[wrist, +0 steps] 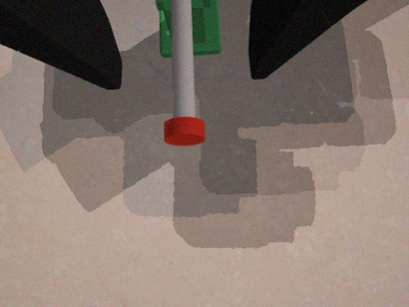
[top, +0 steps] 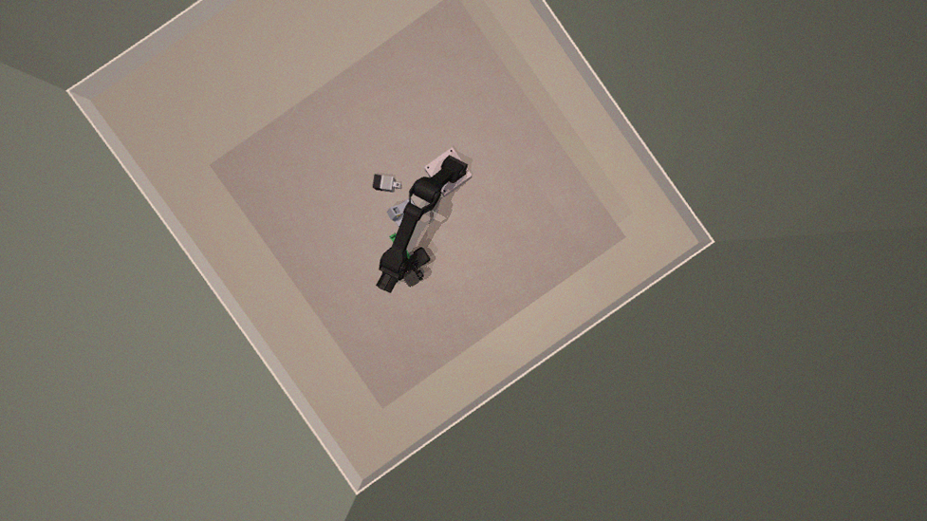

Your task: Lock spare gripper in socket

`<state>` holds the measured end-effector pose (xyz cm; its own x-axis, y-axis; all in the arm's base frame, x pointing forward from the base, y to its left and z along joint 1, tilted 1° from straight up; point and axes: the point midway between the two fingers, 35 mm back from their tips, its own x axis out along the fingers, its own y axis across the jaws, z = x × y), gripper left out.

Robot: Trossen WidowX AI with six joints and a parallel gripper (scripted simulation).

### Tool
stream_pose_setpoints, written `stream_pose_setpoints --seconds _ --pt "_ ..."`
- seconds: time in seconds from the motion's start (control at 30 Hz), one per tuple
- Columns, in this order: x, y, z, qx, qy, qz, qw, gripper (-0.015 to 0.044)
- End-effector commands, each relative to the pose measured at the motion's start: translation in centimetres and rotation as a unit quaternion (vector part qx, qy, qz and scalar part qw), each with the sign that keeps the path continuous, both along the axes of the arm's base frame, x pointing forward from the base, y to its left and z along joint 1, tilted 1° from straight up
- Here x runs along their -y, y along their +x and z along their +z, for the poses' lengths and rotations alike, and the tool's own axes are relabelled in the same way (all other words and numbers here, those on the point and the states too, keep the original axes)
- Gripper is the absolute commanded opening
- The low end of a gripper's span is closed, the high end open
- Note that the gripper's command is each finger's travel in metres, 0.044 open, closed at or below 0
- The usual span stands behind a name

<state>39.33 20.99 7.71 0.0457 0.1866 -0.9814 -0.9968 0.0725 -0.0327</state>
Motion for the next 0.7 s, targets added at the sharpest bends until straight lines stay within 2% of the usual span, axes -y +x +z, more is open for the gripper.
stream_pose_setpoints --seconds 0.0,0.3,0.47,0.53,0.67 --pt "0.0 0.0 1.1 0.0 0.0 0.0 1.0 0.02" --pt "0.1 -0.1 3.4 0.0 0.0 0.0 1.0 0.02" --pt "0.1 -0.1 2.6 0.0 0.0 0.0 1.0 0.0331" --pt "0.9 -0.1 3.3 0.0 -0.003 -0.001 1.0 0.0279" --pt "5.9 -0.5 7.4 0.001 -0.018 -0.004 1.0 0.018"
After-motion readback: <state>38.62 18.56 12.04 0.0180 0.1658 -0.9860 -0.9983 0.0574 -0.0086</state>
